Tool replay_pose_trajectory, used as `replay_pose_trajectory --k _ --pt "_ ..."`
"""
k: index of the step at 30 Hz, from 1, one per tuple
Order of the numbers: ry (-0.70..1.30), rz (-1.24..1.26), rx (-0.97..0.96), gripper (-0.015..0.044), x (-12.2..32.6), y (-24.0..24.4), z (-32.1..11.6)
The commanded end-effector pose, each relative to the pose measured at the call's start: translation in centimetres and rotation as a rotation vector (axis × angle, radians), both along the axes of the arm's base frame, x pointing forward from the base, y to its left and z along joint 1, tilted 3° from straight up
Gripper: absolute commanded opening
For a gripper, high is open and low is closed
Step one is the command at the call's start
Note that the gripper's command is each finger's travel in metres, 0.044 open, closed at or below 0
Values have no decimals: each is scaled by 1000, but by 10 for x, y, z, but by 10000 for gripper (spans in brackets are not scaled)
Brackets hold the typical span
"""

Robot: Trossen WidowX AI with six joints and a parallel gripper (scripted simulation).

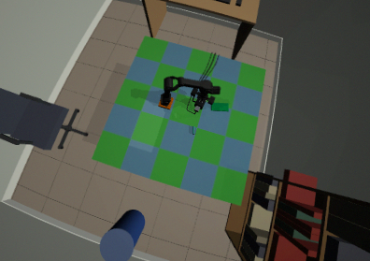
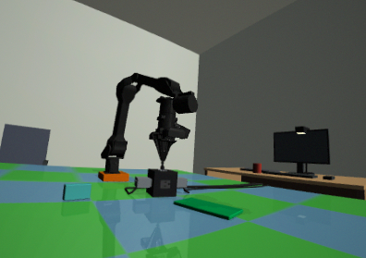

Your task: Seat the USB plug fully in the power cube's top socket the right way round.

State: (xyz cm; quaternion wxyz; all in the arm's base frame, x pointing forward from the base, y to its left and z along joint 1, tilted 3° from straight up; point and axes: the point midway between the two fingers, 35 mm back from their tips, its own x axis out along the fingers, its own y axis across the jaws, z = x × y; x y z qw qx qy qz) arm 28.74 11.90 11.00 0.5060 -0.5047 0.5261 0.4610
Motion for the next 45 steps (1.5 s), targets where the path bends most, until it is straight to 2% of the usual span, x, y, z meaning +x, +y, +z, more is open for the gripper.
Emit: replay_pose_trajectory --k 1,23,27,45 --pt "1 4 -4 0 0 -1 -2" --pt "1 4 -4 0 0 -1 -2" --pt "0 2 0 95 0 0 0" --pt "-1 2 0 95 0 0 0"
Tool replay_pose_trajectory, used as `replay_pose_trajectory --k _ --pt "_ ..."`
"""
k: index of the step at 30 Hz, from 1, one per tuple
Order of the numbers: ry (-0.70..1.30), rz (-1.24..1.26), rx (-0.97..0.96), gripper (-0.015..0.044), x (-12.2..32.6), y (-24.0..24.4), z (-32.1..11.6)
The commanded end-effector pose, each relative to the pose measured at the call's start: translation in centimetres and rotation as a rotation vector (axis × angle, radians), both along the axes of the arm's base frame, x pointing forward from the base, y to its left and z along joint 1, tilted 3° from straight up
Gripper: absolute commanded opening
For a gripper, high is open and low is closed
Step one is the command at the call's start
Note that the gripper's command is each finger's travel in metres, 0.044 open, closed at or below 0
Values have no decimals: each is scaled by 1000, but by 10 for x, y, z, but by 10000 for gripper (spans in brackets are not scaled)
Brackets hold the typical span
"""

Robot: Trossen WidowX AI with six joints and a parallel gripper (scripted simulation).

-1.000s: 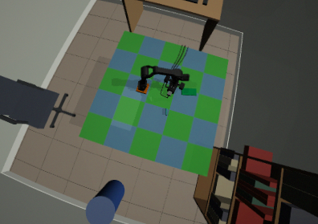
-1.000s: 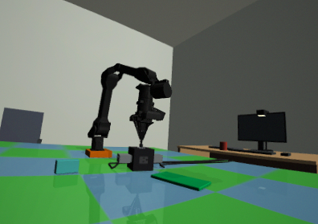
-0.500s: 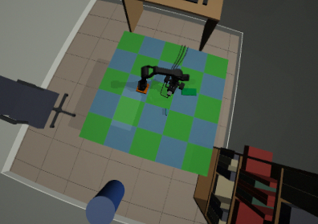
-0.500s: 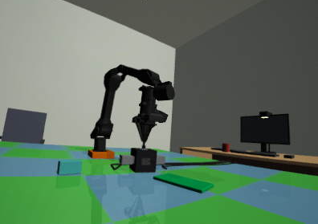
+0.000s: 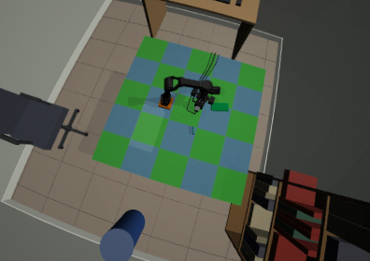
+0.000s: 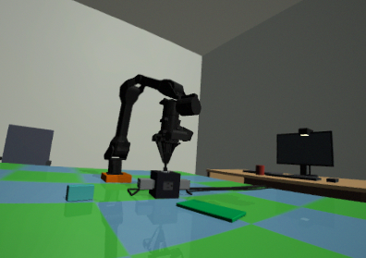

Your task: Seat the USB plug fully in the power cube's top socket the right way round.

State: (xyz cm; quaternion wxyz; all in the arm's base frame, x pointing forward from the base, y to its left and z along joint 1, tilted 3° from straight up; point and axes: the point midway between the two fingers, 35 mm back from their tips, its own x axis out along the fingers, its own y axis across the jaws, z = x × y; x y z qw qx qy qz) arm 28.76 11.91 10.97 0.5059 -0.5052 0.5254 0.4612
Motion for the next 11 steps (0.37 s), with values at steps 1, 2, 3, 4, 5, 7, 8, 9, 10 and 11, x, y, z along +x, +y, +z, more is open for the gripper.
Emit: replay_pose_trajectory --k 1,2,3,4,5,7,8,9,10,11 --pt "0 0 0 95 0 0 1" --pt "0 0 0 95 0 0 2" --pt "0 0 0 95 0 0 3" --pt "0 0 0 95 0 0 4" --pt "0 0 0 95 0 0 5" --pt "0 0 0 95 0 0 7" --pt "0 0 0 95 0 0 8" --pt "0 0 0 95 0 0 9" --pt "0 0 0 95 0 0 10" --pt "0 0 0 95 0 0 11"
